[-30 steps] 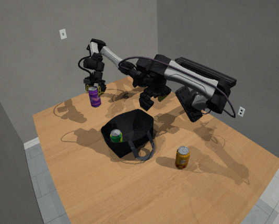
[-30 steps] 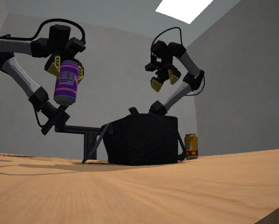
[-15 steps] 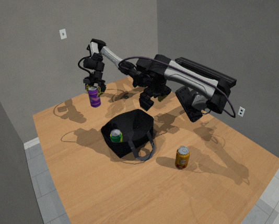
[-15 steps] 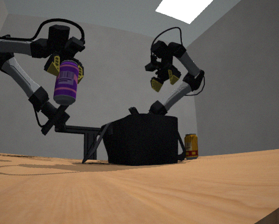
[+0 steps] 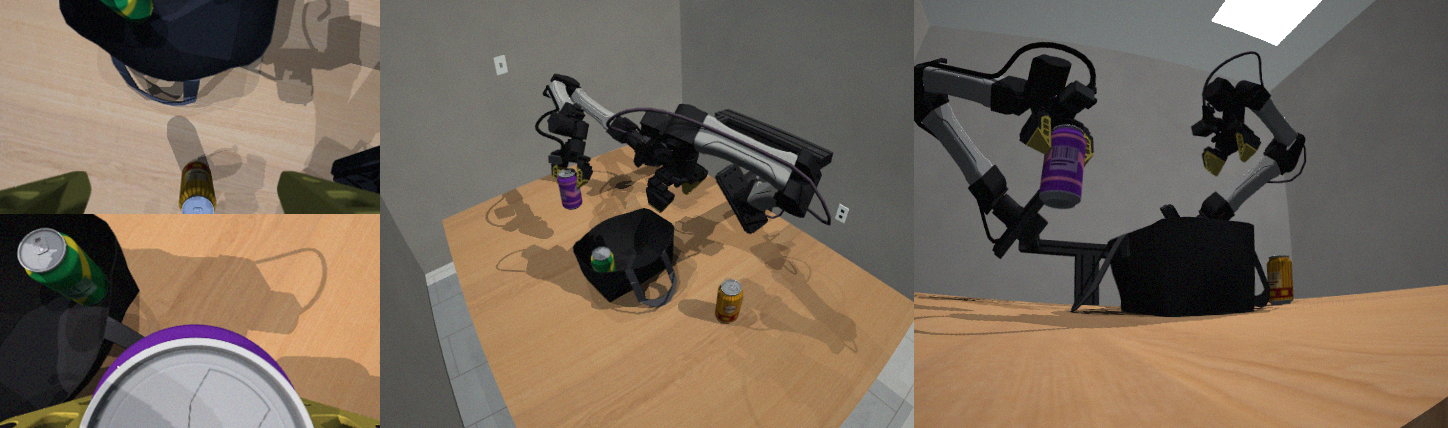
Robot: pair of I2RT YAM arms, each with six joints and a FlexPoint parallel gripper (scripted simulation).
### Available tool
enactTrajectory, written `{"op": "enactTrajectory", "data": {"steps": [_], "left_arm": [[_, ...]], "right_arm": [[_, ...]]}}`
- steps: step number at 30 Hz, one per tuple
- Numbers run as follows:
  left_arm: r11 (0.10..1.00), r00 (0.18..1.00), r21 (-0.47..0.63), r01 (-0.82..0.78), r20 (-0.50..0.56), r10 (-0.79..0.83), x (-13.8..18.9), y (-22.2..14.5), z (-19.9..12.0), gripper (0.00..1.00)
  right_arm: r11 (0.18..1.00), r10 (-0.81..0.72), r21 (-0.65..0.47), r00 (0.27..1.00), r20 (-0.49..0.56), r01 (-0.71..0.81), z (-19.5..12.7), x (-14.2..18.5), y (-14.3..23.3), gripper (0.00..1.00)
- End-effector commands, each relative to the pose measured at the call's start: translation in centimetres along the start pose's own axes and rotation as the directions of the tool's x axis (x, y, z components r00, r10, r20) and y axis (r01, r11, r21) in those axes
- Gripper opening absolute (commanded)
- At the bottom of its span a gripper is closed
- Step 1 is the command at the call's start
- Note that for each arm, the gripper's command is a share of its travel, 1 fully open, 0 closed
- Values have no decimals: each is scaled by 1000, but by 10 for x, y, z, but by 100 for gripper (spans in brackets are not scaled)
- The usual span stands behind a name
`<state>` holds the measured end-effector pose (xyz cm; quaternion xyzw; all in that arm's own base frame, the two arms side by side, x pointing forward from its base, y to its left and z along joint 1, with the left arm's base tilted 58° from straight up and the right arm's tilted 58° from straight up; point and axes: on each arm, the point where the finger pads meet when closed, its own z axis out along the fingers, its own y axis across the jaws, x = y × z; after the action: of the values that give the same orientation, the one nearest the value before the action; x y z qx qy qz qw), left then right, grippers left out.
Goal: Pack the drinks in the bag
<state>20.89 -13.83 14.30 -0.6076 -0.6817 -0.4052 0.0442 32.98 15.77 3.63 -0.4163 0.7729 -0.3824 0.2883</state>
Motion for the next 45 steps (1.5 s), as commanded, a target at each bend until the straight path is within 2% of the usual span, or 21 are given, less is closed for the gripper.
{"op": "enactTrajectory", "data": {"steps": [1, 3, 7, 17, 19, 32, 35, 39, 41, 45], "left_arm": [[1000, 1000, -2, 9, 30, -9, -4, 3, -9, 100], [1000, 1000, -2, 9, 30, -9, -4, 3, -9, 100], [1000, 1000, -2, 9, 30, -9, -4, 3, -9, 100], [1000, 1000, -2, 9, 30, -9, -4, 3, -9, 100], [1000, 1000, -2, 9, 30, -9, -4, 3, -9, 100], [1000, 1000, -2, 9, 30, -9, -4, 3, -9, 100], [1000, 1000, -2, 9, 30, -9, -4, 3, -9, 100], [1000, 1000, -2, 9, 30, -9, -4, 3, -9, 100], [1000, 1000, -2, 9, 30, -9, -4, 3, -9, 100], [1000, 1000, -2, 9, 30, -9, -4, 3, -9, 100]], "right_arm": [[991, 130, 31, 985, 113, -134, -11, -43, -4, 67], [995, 98, 11, 988, 116, -100, -11, -45, 2, 67], [990, 137, 30, 984, 116, -141, -9, -49, 7, 67], [991, 131, 23, 985, 109, -134, -4, -56, 39, 67], [995, 103, -9, 987, 124, -103, -7, -60, 39, 67], [993, 114, -8, 983, 142, -114, -10, -62, 33, 67], [996, 87, -9, 990, 110, -87, -4, -43, 39, 67], [994, 107, -6, 987, 118, -107, -4, -51, 33, 67], [995, 100, -4, 990, 96, -100, 2, -39, 34, 67], [993, 120, -3, 985, 124, -121, -4, -53, 29, 67]]}}
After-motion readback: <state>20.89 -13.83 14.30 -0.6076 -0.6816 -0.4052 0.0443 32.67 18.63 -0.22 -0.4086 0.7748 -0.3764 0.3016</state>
